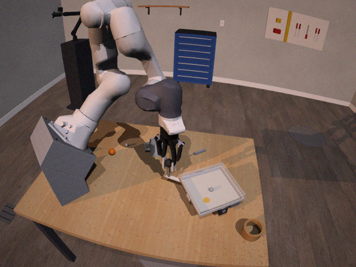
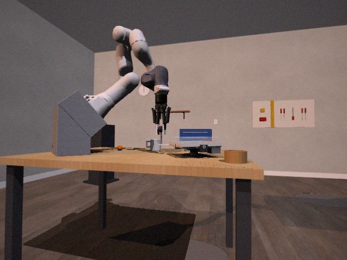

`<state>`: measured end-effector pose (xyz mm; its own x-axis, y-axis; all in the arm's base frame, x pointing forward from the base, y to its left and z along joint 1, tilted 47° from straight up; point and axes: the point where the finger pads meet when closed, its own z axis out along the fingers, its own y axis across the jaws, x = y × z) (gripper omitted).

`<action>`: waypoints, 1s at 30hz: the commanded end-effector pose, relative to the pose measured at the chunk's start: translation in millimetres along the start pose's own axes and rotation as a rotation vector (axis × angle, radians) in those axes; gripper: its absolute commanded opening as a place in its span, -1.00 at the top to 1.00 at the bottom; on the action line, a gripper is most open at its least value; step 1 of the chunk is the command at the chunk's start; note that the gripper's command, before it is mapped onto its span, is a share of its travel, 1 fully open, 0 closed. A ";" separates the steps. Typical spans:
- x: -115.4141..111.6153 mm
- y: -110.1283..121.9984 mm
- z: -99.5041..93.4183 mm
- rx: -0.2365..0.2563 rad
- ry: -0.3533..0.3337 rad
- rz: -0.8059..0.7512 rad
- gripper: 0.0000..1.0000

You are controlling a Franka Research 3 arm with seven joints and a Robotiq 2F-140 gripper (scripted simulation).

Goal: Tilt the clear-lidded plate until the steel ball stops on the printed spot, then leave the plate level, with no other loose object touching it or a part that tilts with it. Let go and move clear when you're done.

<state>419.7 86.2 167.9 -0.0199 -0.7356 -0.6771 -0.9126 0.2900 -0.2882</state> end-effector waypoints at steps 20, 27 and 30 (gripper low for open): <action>3.0 -0.2 -0.9 0.000 0.003 0.002 1.00; -3.2 -0.1 -0.7 0.000 0.003 0.002 1.00; -3.8 0.1 -0.4 0.000 0.003 0.002 1.00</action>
<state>419.7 87.4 169.9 -0.0176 -0.7388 -0.6737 -0.9129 0.2867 -0.2905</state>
